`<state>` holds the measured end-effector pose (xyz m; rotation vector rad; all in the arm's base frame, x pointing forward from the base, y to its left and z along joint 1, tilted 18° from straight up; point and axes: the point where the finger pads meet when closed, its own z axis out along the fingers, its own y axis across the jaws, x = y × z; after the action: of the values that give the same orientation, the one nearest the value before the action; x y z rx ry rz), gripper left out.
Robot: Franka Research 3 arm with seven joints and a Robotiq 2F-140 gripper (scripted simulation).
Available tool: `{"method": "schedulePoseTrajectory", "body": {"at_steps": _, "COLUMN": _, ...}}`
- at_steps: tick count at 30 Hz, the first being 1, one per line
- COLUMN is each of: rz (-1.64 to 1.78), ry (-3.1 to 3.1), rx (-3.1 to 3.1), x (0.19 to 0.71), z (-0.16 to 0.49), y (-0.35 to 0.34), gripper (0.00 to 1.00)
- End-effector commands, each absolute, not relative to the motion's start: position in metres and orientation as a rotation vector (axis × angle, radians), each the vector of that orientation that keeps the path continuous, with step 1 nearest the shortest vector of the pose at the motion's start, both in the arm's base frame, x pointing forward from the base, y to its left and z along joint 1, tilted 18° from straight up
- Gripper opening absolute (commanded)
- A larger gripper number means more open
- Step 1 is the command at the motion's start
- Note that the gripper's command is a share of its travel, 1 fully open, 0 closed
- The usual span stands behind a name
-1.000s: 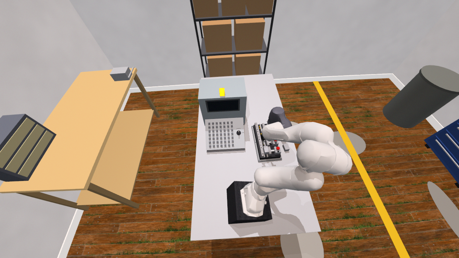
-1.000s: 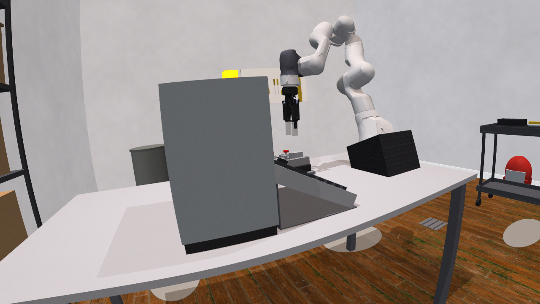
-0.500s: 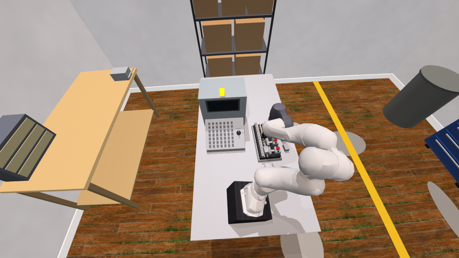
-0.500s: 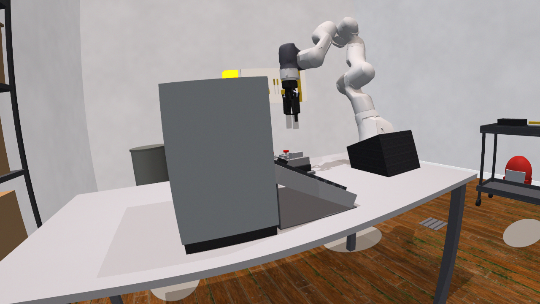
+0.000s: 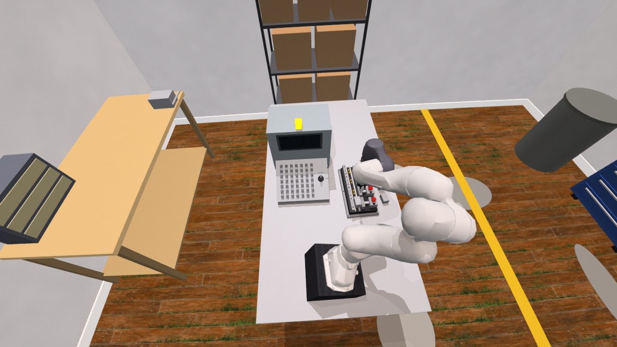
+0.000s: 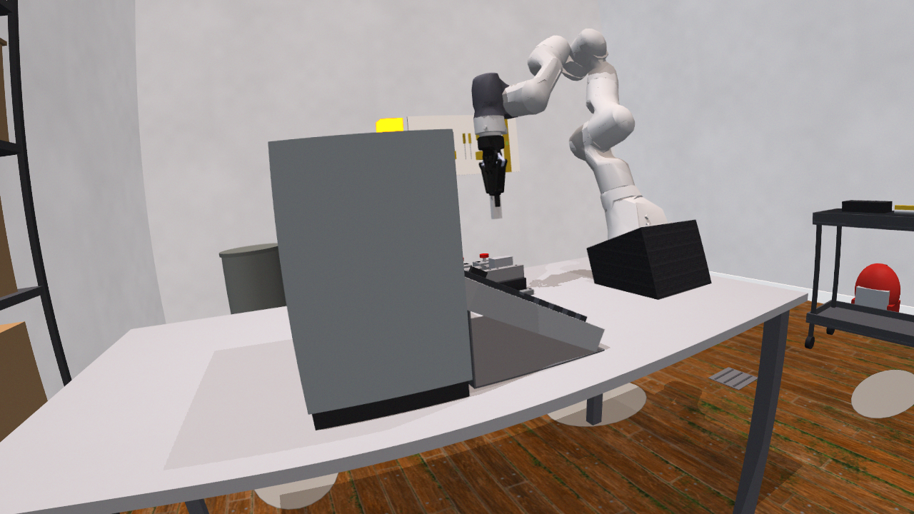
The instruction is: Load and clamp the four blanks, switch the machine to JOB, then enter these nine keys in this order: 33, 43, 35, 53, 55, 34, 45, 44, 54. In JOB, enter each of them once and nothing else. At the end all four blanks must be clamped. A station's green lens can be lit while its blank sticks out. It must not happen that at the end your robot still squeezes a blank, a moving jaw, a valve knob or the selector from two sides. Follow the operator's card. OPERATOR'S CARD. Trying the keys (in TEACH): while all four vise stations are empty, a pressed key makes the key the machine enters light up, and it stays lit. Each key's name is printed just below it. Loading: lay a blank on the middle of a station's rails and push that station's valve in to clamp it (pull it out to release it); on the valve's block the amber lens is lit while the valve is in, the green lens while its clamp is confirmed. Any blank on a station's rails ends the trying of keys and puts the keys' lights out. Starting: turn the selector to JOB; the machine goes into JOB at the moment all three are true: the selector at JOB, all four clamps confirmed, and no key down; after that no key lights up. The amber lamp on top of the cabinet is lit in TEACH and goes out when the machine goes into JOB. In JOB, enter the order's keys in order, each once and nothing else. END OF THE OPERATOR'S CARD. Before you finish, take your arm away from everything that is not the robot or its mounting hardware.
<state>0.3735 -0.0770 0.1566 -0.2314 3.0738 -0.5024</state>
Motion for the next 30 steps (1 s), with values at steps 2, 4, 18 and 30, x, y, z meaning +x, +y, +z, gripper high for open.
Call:
{"method": "schedulePoseTrajectory", "body": {"at_steps": 2, "rz": -0.501, "ry": 3.075, "rx": -0.237, "x": 0.373, "z": 0.158, "y": -0.076, "gripper": 0.0}}
{"method": "schedulePoseTrajectory", "body": {"at_steps": 4, "rz": -0.501, "ry": 3.075, "rx": -0.237, "x": 0.373, "z": 0.158, "y": -0.076, "gripper": 0.0}}
{"method": "schedulePoseTrajectory", "body": {"at_steps": 18, "rz": -0.501, "ry": 3.075, "rx": -0.237, "x": 0.373, "z": 0.158, "y": -0.076, "gripper": 0.0}}
{"method": "schedulePoseTrajectory", "body": {"at_steps": 30, "rz": -0.501, "ry": 3.075, "rx": -0.236, "x": 0.385, "z": 0.189, "y": -0.171, "gripper": 0.0}}
